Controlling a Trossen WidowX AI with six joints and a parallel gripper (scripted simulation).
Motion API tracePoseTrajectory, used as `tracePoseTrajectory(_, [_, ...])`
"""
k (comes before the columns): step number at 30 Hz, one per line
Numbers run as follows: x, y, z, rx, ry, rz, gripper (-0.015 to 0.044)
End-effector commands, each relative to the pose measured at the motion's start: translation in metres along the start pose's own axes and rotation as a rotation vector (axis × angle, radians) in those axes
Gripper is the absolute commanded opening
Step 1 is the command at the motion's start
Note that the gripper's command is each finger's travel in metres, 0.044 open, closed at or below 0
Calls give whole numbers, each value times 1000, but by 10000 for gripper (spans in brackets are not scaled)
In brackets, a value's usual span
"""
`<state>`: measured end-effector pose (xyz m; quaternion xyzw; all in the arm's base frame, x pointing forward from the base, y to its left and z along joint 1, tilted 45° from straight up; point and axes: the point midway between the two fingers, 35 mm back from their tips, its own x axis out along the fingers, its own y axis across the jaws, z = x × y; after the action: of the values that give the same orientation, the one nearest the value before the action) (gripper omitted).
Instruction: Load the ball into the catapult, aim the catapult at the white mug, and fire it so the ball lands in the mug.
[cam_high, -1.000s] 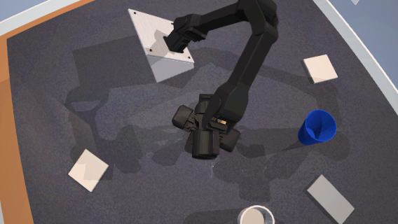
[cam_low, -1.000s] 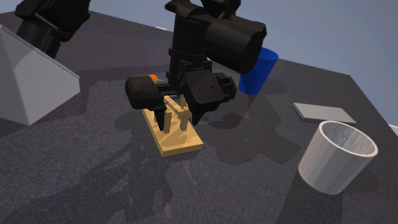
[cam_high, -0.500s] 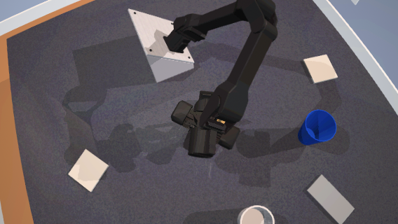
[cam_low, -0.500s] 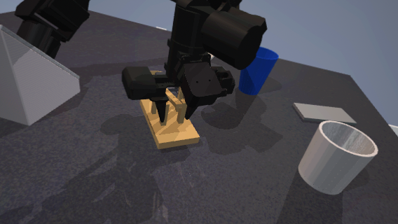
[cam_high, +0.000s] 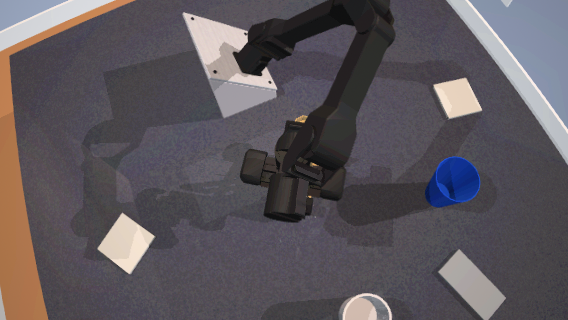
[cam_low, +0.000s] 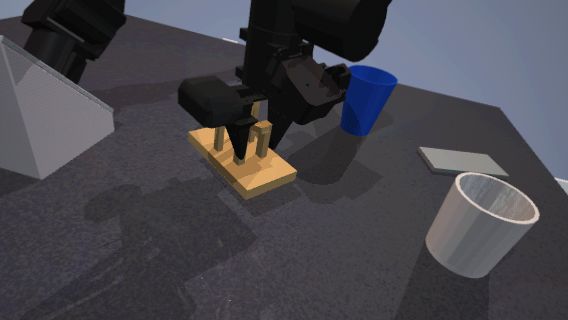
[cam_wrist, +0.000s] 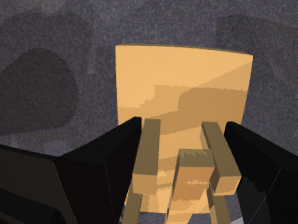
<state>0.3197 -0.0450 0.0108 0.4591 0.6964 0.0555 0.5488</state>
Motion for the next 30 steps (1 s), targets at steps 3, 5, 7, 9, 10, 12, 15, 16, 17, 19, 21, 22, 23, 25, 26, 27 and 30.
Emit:
tracePoseTrajectory(3, [-3, 3, 2, -194, -9, 1, 0])
tracePoseTrajectory(5, [-3, 4, 3, -262, -8, 1, 0])
tracePoseTrajectory(7, [-3, 6, 2, -331, -8, 1, 0])
tracePoseTrajectory(9, [-2, 8, 2, -399, -8, 1, 0])
tracePoseTrajectory(10, [-2, 9, 2, -433, -8, 2, 0])
tracePoseTrajectory(12, [-2, 12, 2, -502, -8, 2, 0])
tracePoseTrajectory(15, [-2, 19, 1, -598, -7, 3, 0])
tracePoseTrajectory(16, [-2, 22, 0, -615, -7, 3, 0])
tracePoseTrajectory(17, [-2, 23, 0, -621, -7, 3, 0])
tracePoseTrajectory(19, [-2, 23, 0, -621, -7, 3, 0])
tracePoseTrajectory(21, [-2, 23, 0, -621, -7, 3, 0])
tracePoseTrajectory(22, [-2, 24, -1, -621, -7, 3, 0])
tracePoseTrajectory(23, [-2, 25, -2, -621, -7, 3, 0])
tracePoseTrajectory(25, [-1, 25, -2, -621, -7, 3, 0])
tracePoseTrajectory(26, [-1, 25, -2, -621, -7, 3, 0])
tracePoseTrajectory(27, [1, 25, -1, -621, -7, 3, 0])
tracePoseTrajectory(30, [5, 25, -1, -621, -7, 3, 0])
